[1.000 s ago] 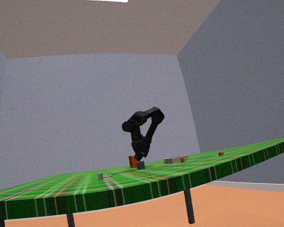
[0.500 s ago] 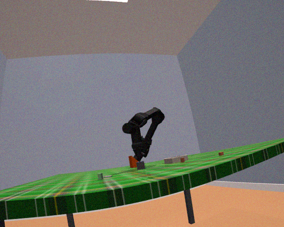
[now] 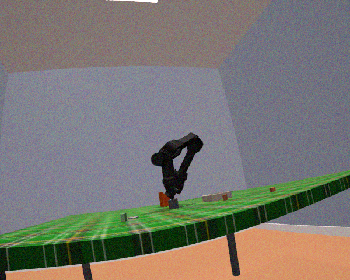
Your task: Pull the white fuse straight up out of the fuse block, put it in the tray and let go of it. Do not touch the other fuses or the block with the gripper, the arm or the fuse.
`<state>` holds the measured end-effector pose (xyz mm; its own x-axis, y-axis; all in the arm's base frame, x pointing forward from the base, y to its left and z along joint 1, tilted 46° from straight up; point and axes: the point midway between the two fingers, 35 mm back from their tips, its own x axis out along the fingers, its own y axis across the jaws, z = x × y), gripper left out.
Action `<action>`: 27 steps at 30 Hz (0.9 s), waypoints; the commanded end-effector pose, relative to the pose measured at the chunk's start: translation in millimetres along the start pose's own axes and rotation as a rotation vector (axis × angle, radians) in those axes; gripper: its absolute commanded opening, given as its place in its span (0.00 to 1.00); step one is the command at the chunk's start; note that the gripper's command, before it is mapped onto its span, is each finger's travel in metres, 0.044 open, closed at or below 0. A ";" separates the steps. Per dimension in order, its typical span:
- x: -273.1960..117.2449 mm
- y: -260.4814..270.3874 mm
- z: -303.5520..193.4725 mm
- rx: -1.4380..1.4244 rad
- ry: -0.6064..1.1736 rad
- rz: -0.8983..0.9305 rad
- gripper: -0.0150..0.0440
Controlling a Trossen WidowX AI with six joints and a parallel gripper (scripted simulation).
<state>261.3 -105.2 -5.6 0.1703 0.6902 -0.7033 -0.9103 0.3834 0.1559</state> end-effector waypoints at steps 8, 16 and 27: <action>5.1 1.3 0.7 0.009 -0.008 0.005 0.38; 4.0 1.1 0.3 0.001 -0.001 0.005 0.29; 1.8 1.0 0.2 0.002 -0.001 0.004 0.25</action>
<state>260.9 -102.4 -7.5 0.1671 0.6932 -0.7011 -0.9096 0.3828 0.1617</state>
